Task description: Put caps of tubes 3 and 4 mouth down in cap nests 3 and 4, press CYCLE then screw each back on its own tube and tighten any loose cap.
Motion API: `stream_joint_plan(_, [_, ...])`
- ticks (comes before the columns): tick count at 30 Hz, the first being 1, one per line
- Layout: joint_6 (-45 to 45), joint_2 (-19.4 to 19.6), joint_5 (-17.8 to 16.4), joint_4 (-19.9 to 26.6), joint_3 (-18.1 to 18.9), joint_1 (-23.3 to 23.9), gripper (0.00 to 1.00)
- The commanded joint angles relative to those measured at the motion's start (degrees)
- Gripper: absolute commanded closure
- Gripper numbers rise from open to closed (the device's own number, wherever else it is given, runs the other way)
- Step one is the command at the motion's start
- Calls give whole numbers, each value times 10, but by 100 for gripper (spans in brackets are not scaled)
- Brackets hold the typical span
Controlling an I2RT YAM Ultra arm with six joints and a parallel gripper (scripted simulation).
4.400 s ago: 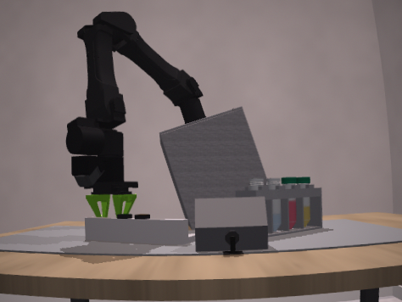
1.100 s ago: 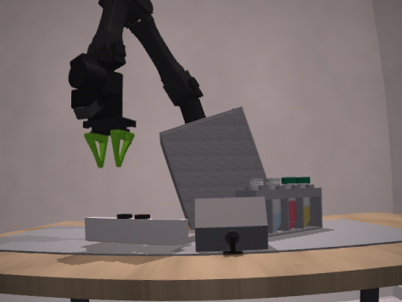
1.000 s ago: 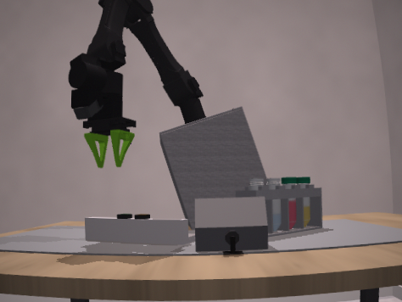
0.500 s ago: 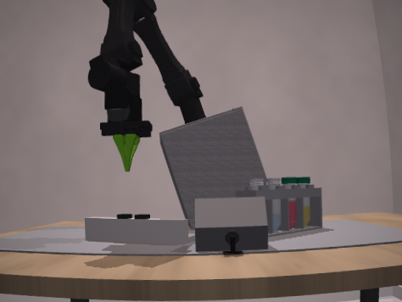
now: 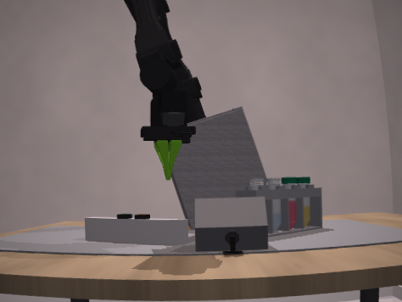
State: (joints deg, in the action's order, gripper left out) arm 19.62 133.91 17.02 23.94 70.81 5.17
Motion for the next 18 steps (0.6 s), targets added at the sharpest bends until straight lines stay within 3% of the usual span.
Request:
stream_joint_plan(1, [-52,19,2,10,36,-36,100])
stream_joint_plan(5, [-93,65,3,29,87,-75,100])
stream_joint_plan(7, [-93,65,3,29,87,-75,100])
stream_joint_plan(18, [-189,204,4,110,281,-167,100])
